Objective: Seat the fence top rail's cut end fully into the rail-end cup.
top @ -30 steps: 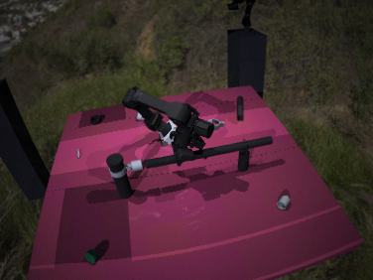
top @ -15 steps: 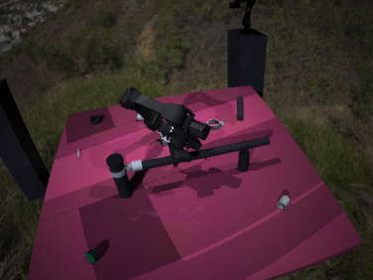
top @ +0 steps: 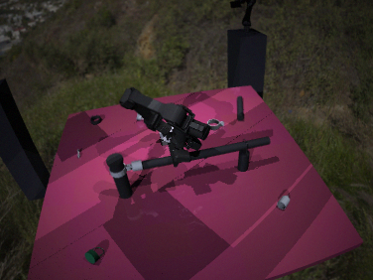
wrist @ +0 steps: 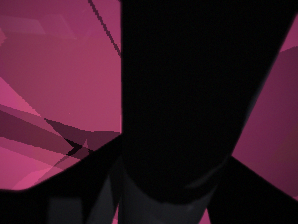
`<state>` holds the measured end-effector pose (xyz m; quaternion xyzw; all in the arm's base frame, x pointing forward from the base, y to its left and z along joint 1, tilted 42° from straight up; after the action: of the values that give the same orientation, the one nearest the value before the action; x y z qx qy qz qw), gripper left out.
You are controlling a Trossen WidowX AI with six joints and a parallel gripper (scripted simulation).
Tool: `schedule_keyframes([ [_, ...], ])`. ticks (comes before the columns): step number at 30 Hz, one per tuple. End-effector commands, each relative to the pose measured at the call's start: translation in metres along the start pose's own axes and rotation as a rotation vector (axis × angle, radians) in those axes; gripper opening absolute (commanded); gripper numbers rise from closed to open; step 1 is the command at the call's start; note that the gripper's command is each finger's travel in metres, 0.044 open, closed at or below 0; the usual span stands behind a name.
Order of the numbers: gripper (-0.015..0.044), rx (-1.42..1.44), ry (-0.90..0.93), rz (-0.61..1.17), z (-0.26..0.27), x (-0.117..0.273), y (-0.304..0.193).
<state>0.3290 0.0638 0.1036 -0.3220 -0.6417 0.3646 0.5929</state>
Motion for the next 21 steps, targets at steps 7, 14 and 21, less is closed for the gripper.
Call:
schedule_keyframes([
  [7,0.0000,0.005,-0.008,0.011,-0.0002,0.0011,-0.0042],
  [14,0.0000,0.005,-0.008,0.011,-0.0002,0.0011,-0.0042],
  [21,0.0000,0.001,-0.002,0.003,0.0000,0.0003,-0.0010],
])
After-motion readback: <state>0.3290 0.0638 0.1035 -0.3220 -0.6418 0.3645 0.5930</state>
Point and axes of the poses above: the point midway between the two fingers, 35 mm back from their tips, its own x axis back along the fingers, its own z axis across the jaws, y = z × x, the point moved 3 cm from there along x, back along the fingers, and after that the axes turned 6 degrees about x, right-handed, at the moved point
